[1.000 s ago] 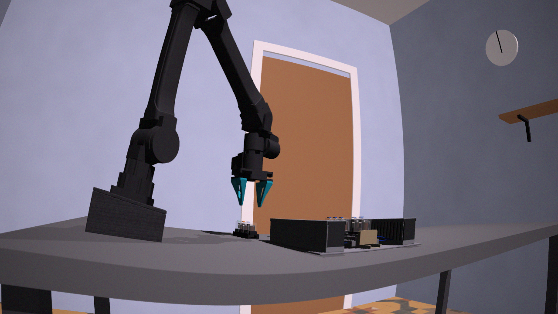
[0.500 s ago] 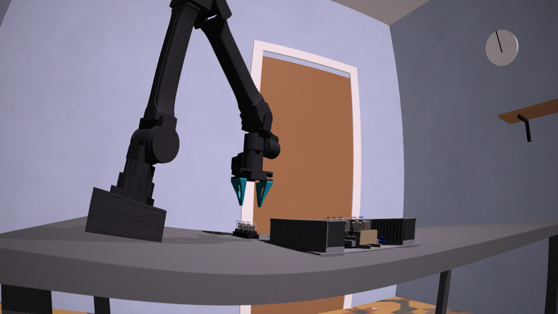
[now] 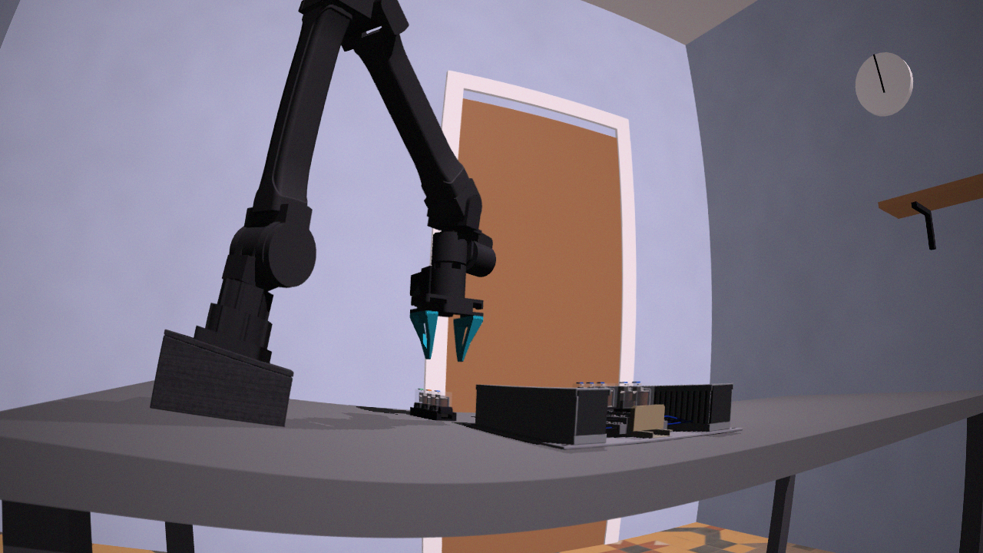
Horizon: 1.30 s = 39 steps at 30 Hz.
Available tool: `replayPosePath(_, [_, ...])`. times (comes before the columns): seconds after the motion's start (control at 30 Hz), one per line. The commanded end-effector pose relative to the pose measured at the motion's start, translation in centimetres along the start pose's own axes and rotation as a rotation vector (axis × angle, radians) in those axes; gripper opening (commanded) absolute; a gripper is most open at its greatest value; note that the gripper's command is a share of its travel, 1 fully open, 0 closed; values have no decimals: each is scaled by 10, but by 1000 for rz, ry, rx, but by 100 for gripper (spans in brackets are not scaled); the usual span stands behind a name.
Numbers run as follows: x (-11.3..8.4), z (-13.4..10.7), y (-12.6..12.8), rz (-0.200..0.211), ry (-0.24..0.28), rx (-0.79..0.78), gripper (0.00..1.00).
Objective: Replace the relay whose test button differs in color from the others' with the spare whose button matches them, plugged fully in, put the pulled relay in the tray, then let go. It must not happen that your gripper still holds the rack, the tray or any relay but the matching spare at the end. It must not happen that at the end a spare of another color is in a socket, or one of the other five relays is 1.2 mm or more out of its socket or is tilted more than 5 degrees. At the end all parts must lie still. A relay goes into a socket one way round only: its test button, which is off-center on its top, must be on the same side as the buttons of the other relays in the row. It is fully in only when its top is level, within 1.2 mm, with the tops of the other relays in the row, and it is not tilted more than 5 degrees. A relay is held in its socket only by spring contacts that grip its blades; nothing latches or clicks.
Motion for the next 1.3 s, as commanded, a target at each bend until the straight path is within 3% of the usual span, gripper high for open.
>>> replayPosePath(0.0, [-12,4,-8,-19,-11,-2,59])
replayPosePath(1.0, [-6,4,-1,-3,-7,-4,59])
replayPosePath(1.27, [-10,5,-1,-23,-12,-2,59])
Point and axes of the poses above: the point where the finger pads meet when closed, its own x axis out along the fingers, its own y axis across the jaws, z = x × y, the point moved 7 cm from there along -x, back along the fingers, and after that the axes turned 15 degrees about -x, right-handed, at the moved point
